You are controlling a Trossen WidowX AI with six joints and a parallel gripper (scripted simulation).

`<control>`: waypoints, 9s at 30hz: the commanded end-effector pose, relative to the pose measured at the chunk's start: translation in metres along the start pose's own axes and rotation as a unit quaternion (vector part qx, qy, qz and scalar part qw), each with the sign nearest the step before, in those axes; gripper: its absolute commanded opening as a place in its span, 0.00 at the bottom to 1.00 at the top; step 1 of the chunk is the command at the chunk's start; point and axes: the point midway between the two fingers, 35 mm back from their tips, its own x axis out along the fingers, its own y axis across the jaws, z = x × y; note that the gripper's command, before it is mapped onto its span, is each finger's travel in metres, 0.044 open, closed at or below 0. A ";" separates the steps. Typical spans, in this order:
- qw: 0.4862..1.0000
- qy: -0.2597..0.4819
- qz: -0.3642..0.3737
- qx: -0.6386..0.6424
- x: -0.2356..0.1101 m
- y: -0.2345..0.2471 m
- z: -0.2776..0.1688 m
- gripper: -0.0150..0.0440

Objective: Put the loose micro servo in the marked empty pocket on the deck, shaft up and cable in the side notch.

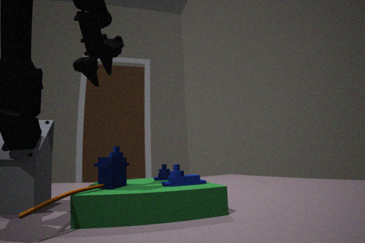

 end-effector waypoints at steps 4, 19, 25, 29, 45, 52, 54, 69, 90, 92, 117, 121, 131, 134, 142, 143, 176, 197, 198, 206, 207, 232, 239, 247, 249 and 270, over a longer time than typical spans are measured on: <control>0.994 -0.036 -0.036 0.101 0.006 -0.028 0.039 1.00; 0.931 -0.128 -0.113 0.322 0.012 -0.104 0.112 1.00; 0.888 -0.168 -0.142 0.403 0.012 -0.138 0.133 1.00; 0.855 -0.195 -0.160 0.453 0.010 -0.162 0.144 1.00; 0.694 -0.303 -0.219 0.616 -0.005 -0.258 0.168 1.00; 0.643 -0.333 -0.231 0.650 -0.011 -0.283 0.171 1.00; 0.643 -0.333 -0.231 0.650 -0.010 -0.284 0.171 1.00; 0.642 -0.333 -0.231 0.650 0.010 -0.307 0.176 1.00; 0.642 -0.334 -0.231 0.650 0.019 -0.317 0.177 0.51; 0.642 -0.334 -0.231 0.650 0.019 -0.317 0.177 0.45; 0.643 -0.333 -0.232 0.650 -0.009 -0.304 0.163 0.25; 0.643 -0.333 -0.232 0.650 -0.010 -0.304 0.164 0.25; 0.642 -0.333 -0.231 0.650 0.002 -0.289 0.194 0.25; 0.642 -0.334 -0.230 0.651 0.006 -0.282 0.205 0.25; 0.642 -0.334 -0.230 0.651 0.013 -0.275 0.213 0.25; 0.642 -0.333 -0.230 0.651 0.015 -0.273 0.212 0.25; 0.791 -0.261 -0.308 0.461 0.055 -0.240 0.191 0.25; 0.902 -0.135 -0.380 0.152 0.055 -0.240 0.191 0.25; 0.905 -0.129 -0.382 0.137 0.055 -0.240 0.191 0.25; 0.915 -0.075 -0.396 0.012 0.055 -0.240 0.191 0.25; 0.915 -0.069 -0.398 -0.004 0.055 -0.240 0.191 0.25; 0.893 0.017 -0.403 -0.198 0.059 -0.231 0.216 0.25; 0.894 0.016 -0.403 -0.198 0.064 -0.221 0.242 0.25; 0.894 0.015 -0.403 -0.198 0.070 -0.211 0.271 0.25; 0.894 0.015 -0.403 -0.198 0.071 -0.208 0.278 0.25; 0.894 0.014 -0.403 -0.197 0.086 -0.217 0.296 0.25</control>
